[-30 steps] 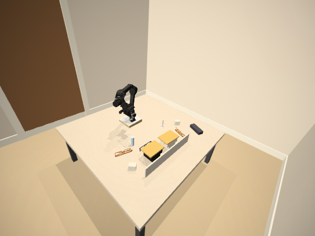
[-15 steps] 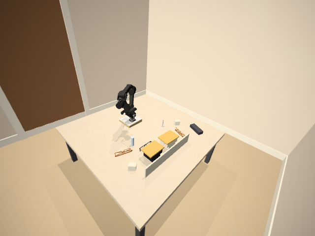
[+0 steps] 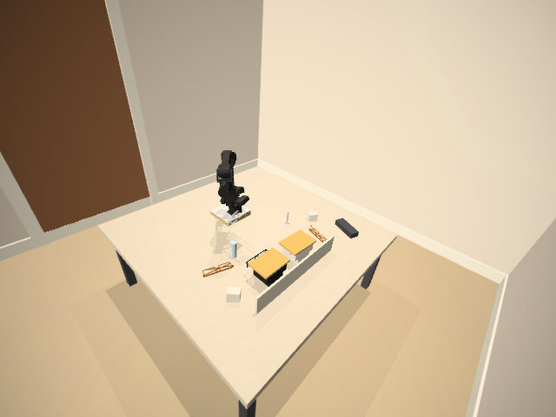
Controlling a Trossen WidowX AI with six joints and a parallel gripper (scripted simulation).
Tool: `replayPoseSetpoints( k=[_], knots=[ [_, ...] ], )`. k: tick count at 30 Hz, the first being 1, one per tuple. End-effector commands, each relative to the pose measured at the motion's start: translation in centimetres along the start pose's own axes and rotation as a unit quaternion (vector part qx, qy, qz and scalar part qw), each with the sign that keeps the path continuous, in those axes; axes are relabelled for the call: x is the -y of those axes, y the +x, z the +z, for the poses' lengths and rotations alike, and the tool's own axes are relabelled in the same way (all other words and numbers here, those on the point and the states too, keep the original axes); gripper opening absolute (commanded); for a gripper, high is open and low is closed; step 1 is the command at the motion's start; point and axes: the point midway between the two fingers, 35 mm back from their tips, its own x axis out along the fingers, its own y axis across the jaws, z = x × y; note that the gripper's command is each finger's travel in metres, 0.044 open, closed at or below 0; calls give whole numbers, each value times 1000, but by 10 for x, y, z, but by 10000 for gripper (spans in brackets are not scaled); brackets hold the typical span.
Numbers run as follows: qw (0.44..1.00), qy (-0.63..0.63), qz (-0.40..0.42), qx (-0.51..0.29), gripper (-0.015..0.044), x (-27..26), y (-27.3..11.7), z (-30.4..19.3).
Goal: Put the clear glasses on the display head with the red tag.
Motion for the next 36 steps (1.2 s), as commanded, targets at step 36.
replayPoseSetpoints(
  k=[36],
  knots=[
    [985,69,152,-41,0,60,83,81]
  ],
)
